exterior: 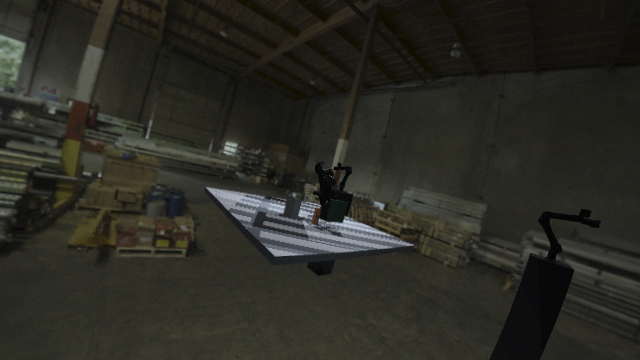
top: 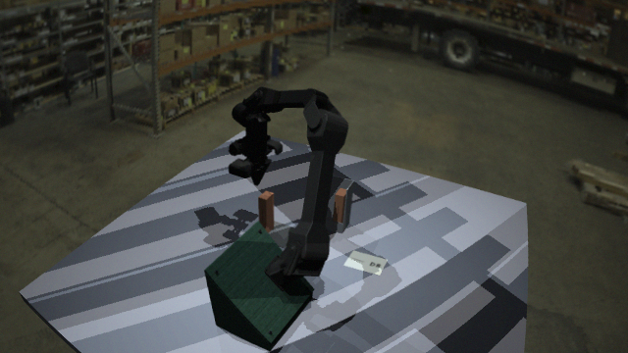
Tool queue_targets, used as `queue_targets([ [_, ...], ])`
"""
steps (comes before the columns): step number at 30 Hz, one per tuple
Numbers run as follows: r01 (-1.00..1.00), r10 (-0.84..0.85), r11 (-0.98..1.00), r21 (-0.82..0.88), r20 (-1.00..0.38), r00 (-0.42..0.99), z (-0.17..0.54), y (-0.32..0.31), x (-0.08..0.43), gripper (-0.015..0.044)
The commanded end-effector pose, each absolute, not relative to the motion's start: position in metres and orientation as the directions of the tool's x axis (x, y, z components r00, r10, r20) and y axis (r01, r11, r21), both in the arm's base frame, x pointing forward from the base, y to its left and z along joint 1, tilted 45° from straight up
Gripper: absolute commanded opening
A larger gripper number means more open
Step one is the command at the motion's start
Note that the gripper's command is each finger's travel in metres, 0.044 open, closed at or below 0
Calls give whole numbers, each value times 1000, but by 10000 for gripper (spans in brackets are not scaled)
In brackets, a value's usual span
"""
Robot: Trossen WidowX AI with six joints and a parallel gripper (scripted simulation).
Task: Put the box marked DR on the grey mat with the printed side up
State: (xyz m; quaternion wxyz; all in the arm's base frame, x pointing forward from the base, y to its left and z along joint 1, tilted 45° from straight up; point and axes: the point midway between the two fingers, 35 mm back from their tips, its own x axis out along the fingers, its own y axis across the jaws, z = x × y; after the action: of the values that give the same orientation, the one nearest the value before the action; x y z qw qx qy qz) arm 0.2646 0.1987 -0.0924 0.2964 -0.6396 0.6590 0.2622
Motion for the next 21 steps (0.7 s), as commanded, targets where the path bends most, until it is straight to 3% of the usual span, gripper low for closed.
queue_targets([
  [1,-998,-692,50,-28,-722,-15,-116,175,265,0],
  [21,-998,-695,56,-24,-719,-22,-130,156,262,0],
])
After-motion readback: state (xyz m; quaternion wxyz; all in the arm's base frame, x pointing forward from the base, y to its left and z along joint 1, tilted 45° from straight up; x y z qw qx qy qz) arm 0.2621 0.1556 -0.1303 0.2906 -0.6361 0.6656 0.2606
